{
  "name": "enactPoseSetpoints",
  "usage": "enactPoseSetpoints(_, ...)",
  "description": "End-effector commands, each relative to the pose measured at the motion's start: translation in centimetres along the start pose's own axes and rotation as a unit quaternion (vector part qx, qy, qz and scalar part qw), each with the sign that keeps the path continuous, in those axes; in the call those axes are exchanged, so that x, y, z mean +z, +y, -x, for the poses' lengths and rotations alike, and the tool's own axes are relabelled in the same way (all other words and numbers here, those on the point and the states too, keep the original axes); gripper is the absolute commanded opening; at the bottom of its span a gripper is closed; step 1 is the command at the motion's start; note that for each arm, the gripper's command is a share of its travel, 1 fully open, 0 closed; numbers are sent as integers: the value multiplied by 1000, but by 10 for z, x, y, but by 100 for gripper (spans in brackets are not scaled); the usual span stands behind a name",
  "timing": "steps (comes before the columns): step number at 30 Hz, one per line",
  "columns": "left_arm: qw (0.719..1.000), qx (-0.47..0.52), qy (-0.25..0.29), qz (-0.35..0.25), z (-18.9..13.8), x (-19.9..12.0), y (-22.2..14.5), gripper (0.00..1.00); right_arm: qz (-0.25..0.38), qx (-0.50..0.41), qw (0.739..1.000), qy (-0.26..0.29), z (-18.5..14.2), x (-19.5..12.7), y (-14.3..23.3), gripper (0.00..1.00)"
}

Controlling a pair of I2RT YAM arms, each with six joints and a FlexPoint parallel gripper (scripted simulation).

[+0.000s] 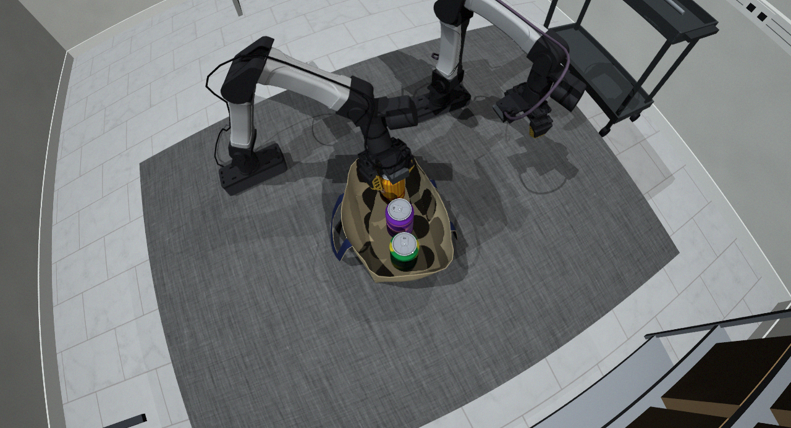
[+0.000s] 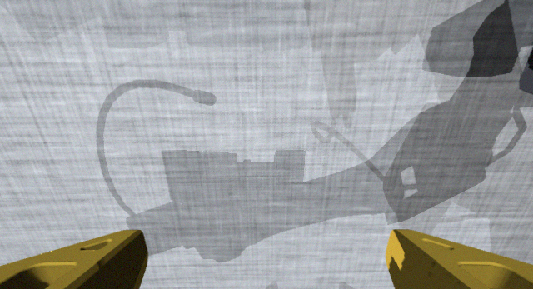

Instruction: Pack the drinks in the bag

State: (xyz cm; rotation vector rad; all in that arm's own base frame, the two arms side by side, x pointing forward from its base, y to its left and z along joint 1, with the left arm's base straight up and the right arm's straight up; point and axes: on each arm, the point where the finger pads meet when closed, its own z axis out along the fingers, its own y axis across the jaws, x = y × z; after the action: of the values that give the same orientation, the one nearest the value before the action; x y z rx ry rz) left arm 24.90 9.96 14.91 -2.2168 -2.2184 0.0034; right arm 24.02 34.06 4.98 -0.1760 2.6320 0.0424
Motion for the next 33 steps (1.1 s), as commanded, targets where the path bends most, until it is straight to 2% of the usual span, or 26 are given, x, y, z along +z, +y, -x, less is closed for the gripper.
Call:
enactPoseSetpoints(1,1000,0,0,18,2,-5,3,86,38,19,998,-42,25,-20,17,67)
enactPoseSetpoints(5,1000,0,0,18,2,-5,3,86,13,6,1000,-24,8,1,9,67)
enactPoseSetpoints(10,1000,0,0,18,2,-5,3,86,37,16,998,-42,24,-17,18,67)
enactPoseSetpoints(11,1000,0,0,18,2,-5,3,86,37,16,998,-42,24,-17,18,84)
enactPoseSetpoints(33,1000,0,0,18,2,-5,3,86,30,12,998,-45,25,-19,15,86)
